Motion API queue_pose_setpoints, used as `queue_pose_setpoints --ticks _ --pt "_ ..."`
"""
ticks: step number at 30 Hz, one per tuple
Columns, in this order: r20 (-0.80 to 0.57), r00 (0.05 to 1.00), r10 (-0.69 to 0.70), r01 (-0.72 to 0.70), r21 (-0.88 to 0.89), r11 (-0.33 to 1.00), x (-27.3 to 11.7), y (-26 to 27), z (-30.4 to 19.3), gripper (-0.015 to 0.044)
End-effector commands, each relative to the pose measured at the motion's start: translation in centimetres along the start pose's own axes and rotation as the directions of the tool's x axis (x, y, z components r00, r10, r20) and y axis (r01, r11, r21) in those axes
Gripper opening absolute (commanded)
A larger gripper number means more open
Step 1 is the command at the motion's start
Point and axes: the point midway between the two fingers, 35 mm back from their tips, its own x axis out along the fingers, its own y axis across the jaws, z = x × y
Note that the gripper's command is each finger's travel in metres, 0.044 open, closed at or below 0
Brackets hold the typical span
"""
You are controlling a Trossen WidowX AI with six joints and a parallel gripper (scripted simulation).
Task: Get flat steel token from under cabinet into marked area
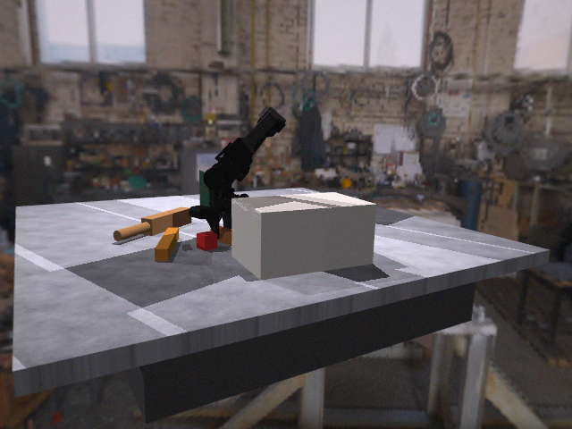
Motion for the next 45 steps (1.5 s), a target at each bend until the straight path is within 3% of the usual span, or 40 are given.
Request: queue_pose_setpoints --ticks 1,45 --pt "-0.001 1.000 -0.003 0.003 0.000 1.000 0.0 0.0 0.7 0.0000" --pt "0.001 1.000 -0.002 0.002 -0.002 1.000 0.0 0.2 5.3 0.0000"
